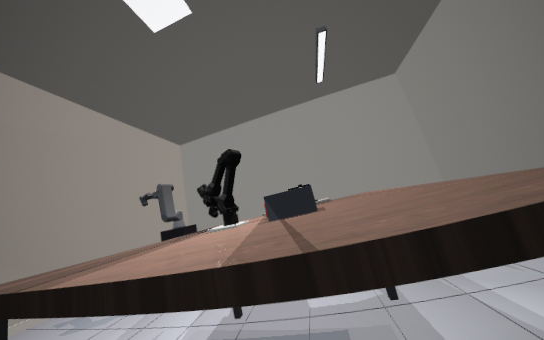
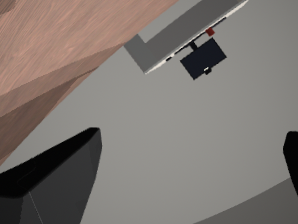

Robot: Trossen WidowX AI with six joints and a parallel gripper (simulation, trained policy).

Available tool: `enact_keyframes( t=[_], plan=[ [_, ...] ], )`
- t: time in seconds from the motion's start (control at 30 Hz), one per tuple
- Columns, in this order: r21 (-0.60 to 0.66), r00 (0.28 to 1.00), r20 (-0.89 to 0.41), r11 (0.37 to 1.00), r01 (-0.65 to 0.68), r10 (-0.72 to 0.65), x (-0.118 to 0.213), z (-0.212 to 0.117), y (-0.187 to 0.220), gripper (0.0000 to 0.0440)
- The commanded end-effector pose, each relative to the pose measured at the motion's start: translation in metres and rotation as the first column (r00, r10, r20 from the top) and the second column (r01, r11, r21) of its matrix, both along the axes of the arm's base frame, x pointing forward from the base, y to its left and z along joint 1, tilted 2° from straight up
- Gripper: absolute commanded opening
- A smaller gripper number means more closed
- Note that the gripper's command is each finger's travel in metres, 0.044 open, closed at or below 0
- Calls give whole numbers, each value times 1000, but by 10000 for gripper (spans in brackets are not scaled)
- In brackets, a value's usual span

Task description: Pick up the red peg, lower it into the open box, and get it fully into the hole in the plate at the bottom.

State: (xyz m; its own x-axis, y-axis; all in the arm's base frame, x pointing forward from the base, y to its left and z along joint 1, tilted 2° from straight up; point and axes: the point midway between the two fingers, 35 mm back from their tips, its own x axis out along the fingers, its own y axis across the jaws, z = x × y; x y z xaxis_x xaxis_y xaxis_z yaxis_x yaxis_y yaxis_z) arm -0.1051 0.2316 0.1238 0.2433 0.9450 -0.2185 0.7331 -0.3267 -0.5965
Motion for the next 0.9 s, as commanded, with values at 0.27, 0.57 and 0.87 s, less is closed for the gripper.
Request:
enact_keyframes(
  t=[0.27,0.57,0.87],
  plan=[
    [81,964,-260,994,76,-53,-2,44,19,440],
    [149,847,-525,970,191,-86,10,87,33,440],
    [125,654,-741,924,361,-155,46,98,43,440]
  ],
)
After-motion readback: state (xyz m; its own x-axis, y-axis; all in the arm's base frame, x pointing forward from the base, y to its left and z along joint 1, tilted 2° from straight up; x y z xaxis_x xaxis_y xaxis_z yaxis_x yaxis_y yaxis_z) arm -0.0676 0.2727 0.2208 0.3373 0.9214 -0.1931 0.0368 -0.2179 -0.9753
